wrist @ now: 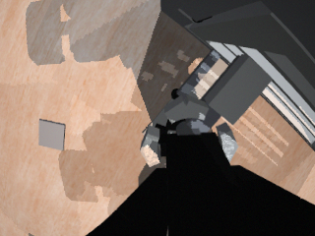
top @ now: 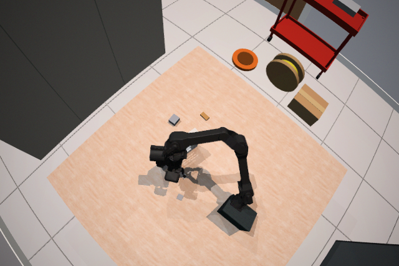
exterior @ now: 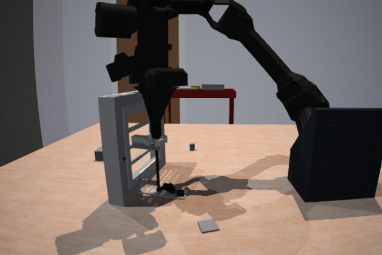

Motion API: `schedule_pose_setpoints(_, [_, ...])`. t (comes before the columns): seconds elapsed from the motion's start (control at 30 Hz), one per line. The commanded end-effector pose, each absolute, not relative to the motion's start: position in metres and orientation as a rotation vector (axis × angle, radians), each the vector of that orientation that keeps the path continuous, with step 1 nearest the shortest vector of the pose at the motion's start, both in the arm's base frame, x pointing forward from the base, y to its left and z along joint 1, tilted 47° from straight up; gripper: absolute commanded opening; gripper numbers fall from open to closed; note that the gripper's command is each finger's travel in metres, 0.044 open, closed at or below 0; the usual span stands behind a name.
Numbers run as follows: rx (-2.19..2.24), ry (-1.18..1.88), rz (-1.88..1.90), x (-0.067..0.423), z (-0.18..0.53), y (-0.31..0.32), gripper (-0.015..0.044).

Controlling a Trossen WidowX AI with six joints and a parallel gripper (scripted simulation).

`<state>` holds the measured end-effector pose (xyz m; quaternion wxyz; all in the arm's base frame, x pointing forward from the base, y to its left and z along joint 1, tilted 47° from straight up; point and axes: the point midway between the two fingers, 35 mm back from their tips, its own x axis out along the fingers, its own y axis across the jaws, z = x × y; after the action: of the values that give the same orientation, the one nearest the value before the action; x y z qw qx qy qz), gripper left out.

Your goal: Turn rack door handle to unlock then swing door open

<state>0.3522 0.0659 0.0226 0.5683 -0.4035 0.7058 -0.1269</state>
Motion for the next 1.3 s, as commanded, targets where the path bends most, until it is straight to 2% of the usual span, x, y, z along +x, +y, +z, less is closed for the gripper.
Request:
schedule_pose_setpoints(0.0, [-1.109,1.718,-0.123,0.3511,0.0224,0.0650,0.0015])
schedule_pose_setpoints(0.67, [-1.783,1.795,0.796,0.3511,0.0224,0.0650,0.0015])
schedule_pose_setpoints(1.03, [-1.804,1.792,0.829,0.3511,0.0224,0.0650,0.0015])
schedule_pose_setpoints(1.27, [-1.804,1.792,0.829,0.3511,0.0224,0.0650,0.0198])
